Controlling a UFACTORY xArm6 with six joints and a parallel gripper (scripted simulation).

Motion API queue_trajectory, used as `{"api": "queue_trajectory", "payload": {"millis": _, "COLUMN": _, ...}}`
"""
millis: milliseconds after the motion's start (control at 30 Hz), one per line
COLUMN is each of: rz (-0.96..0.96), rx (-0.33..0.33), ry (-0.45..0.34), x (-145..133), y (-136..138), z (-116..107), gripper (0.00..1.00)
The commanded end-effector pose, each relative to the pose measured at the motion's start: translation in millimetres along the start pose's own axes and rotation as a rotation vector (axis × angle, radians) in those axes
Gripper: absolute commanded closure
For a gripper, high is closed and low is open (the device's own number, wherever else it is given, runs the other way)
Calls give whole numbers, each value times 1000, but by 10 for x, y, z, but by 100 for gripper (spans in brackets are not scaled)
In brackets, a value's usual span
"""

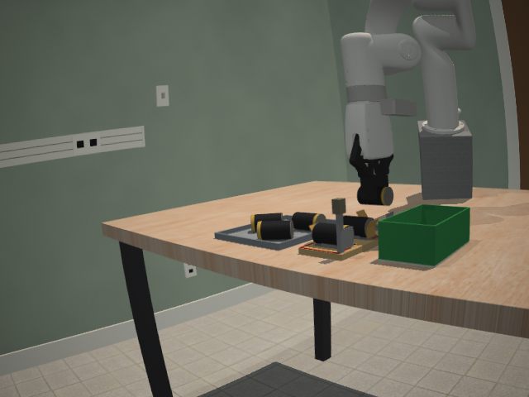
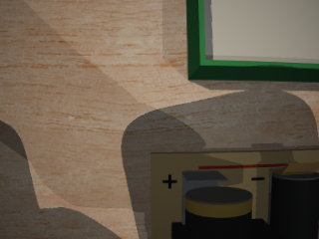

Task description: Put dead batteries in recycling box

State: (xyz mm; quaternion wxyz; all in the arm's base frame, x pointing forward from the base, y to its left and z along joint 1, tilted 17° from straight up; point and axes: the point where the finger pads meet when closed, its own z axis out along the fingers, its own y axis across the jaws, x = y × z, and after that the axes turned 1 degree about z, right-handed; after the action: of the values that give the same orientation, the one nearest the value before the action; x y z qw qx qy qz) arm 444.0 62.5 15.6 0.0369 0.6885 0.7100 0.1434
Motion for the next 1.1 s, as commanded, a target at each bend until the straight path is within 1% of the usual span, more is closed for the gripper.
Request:
{"api": "queue_trajectory", "payload": {"millis": 0, "rz": 1, "rx": 4, "ry": -5, "x": 4, "y": 14, "z": -35, "gripper": 72}}
{"api": "queue_trajectory", "payload": {"millis": 100, "rz": 1, "rx": 4, "ry": -5, "x": 4, "y": 15, "z": -156, "gripper": 72}}
{"api": "queue_trajectory", "payload": {"millis": 267, "rz": 1, "rx": 4, "ry": -5, "x": 7, "y": 16, "z": -599, "gripper": 72}}
{"api": "queue_trajectory", "payload": {"millis": 333, "rz": 1, "rx": 4, "ry": -5, "x": 7, "y": 17, "z": -702, "gripper": 72}}
{"api": "queue_trajectory", "payload": {"millis": 600, "rz": 1, "rx": 4, "ry": -5, "x": 2, "y": 17, "z": -721, "gripper": 72}}
{"api": "queue_trajectory", "payload": {"millis": 700, "rz": 1, "rx": 4, "ry": -5, "x": -54, "y": 18, "z": -722, "gripper": 72}}
{"api": "queue_trajectory", "payload": {"millis": 833, "rz": 1, "rx": 4, "ry": -5, "x": -277, "y": 26, "z": -723, "gripper": 72}}
{"api": "queue_trajectory", "payload": {"millis": 900, "rz": 1, "rx": 4, "ry": -5, "x": -457, "y": 32, "z": -724, "gripper": 72}}
{"api": "queue_trajectory", "payload": {"millis": 1000, "rz": 1, "rx": 4, "ry": -5, "x": -800, "y": 43, "z": -725, "gripper": 72}}
{"api": "queue_trajectory", "payload": {"millis": 1067, "rz": 1, "rx": 4, "ry": -5, "x": -800, "y": 43, "z": -725, "gripper": 72}}
